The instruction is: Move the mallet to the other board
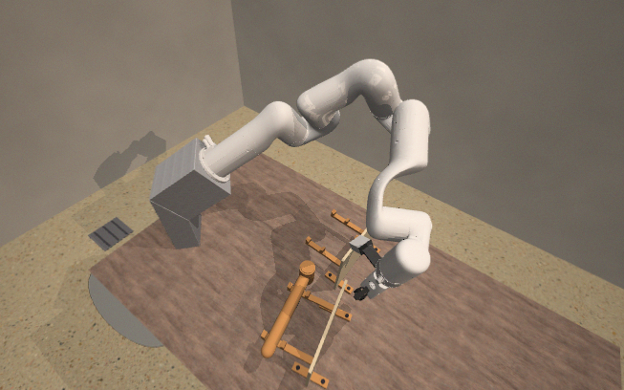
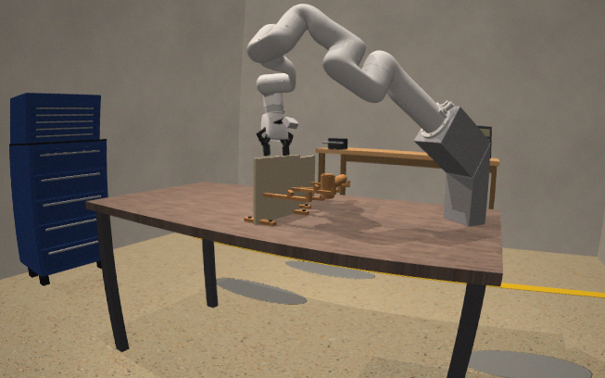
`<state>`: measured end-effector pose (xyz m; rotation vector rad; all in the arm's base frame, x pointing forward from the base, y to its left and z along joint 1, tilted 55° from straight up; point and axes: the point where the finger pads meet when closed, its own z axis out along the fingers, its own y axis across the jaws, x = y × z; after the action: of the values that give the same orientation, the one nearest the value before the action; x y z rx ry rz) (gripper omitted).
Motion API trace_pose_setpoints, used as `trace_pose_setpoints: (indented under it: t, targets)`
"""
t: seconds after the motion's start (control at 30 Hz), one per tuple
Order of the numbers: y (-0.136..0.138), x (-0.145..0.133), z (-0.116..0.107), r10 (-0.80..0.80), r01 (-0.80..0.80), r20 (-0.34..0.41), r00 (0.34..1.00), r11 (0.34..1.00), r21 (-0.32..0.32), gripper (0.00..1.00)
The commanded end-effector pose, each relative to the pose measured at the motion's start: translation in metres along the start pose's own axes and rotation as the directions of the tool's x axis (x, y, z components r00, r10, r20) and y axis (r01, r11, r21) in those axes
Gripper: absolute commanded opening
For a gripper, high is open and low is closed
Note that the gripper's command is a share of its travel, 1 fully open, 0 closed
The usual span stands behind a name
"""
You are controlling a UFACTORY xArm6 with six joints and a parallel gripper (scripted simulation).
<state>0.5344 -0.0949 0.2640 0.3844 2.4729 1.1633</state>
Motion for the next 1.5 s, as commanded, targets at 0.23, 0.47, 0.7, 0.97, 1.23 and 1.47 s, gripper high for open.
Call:
trace_pose_setpoints:
  t: [0.23, 0.47, 0.7, 0.97, 1.23, 1.47]
  targets:
    - [-0.022, 0.0, -0.012, 0.138, -0.136, 0.063, 0.988, 0.99, -0.025, 1.0]
    - [-0.031, 0.002, -0.014, 0.19, -0.187, 0.081, 0.979, 0.982, -0.036, 1.0]
    - [-0.045, 0.006, -0.018, 0.268, -0.263, 0.107, 0.957, 0.963, -0.057, 1.0]
    - [-0.061, 0.011, -0.021, 0.356, -0.348, 0.132, 0.925, 0.934, -0.082, 1.0]
    - [-0.093, 0.026, -0.024, 0.523, -0.506, 0.167, 0.836, 0.852, -0.136, 1.0]
    - [-0.128, 0.047, -0.027, 0.689, -0.658, 0.193, 0.699, 0.725, -0.204, 1.0]
